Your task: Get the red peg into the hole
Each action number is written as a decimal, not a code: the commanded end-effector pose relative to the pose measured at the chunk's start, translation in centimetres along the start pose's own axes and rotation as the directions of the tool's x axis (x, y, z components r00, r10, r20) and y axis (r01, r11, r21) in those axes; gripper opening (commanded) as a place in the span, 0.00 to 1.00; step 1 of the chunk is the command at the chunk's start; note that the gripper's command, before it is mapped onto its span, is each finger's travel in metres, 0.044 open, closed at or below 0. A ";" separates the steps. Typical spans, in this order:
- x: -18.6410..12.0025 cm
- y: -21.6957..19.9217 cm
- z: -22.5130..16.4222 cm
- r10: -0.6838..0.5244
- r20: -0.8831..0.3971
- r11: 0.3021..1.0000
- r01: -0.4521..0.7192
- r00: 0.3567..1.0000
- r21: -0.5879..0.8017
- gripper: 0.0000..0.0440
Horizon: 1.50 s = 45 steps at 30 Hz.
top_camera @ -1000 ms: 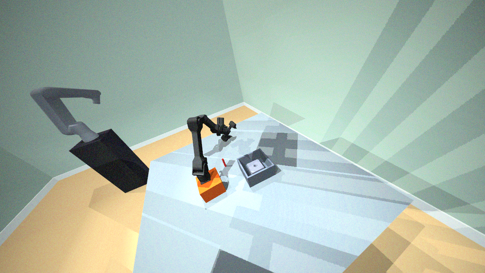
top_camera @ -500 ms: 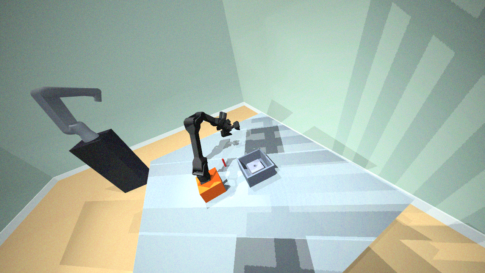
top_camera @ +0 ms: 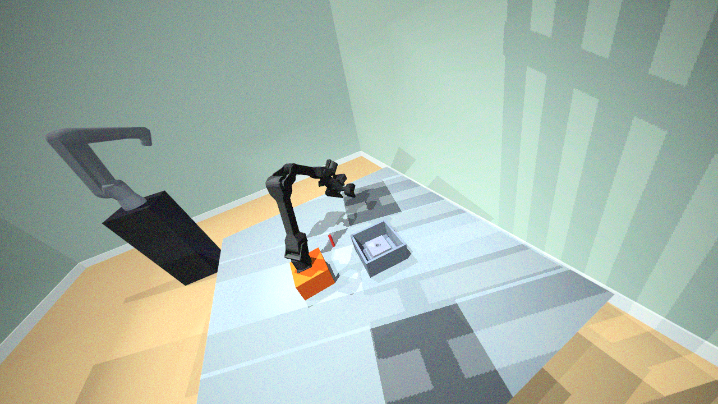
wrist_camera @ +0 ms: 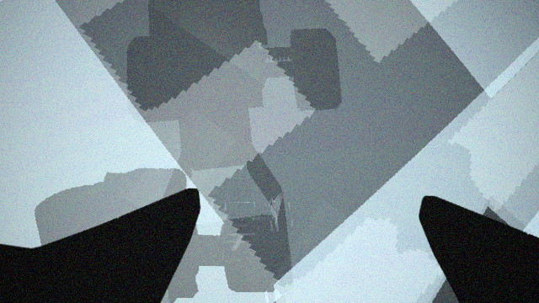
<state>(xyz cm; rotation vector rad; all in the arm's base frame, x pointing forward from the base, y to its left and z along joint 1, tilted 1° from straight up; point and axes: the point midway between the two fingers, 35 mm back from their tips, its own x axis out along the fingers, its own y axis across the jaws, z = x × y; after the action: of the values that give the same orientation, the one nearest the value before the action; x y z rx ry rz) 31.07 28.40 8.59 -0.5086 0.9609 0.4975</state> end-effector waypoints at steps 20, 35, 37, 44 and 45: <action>-6.3 -3.2 -7.4 0.035 -0.299 0.751 0.172 0.954 0.638 1.00; -8.8 -2.7 -15.1 0.089 -0.552 0.462 0.457 0.829 0.760 1.00; -8.9 -2.5 -15.9 0.094 -0.578 0.438 0.488 0.811 0.755 1.00; -8.6 -2.0 -18.4 0.107 -0.649 0.381 0.571 0.753 0.727 1.00; -8.5 -2.0 -18.7 0.109 -0.656 0.375 0.580 0.747 0.723 1.00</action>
<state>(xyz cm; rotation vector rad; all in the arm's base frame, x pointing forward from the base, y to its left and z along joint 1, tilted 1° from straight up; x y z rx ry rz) 16.99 14.43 8.07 0.2646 1.5662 -0.5657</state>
